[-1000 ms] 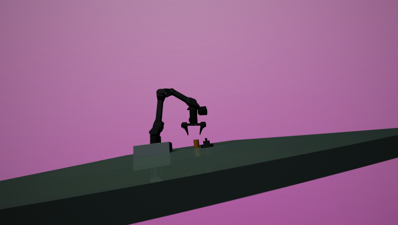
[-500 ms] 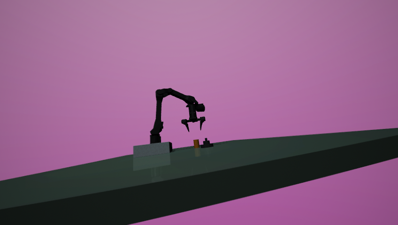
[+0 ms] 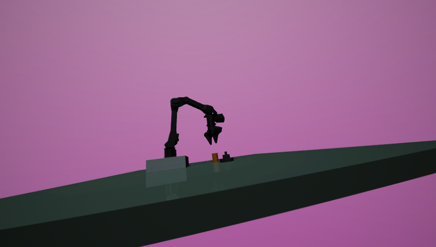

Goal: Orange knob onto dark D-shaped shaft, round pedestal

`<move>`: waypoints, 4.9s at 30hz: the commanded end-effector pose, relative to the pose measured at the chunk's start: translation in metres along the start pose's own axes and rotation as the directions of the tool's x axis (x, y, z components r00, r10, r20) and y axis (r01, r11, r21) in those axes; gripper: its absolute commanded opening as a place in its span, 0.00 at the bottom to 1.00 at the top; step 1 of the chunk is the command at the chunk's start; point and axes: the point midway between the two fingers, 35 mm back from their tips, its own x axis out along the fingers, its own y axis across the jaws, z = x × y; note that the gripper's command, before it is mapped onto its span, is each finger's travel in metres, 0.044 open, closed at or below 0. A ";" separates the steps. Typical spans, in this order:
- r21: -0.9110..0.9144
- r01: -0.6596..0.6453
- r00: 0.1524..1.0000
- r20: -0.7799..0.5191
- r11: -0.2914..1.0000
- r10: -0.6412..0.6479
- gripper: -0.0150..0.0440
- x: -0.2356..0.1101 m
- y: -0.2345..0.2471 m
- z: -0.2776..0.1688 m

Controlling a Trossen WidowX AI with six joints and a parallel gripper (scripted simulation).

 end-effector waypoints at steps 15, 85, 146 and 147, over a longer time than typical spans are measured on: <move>0.173 0.006 1.000 0.001 0.985 -0.006 1.00 0.039 -0.001 0.000; 0.224 -0.020 0.999 0.030 0.974 0.013 0.25 0.098 -0.005 0.008; 0.173 0.014 1.000 0.002 0.985 -0.015 0.25 0.022 -0.108 0.021; 0.173 0.014 1.000 0.002 0.985 -0.015 0.25 0.023 -0.111 0.021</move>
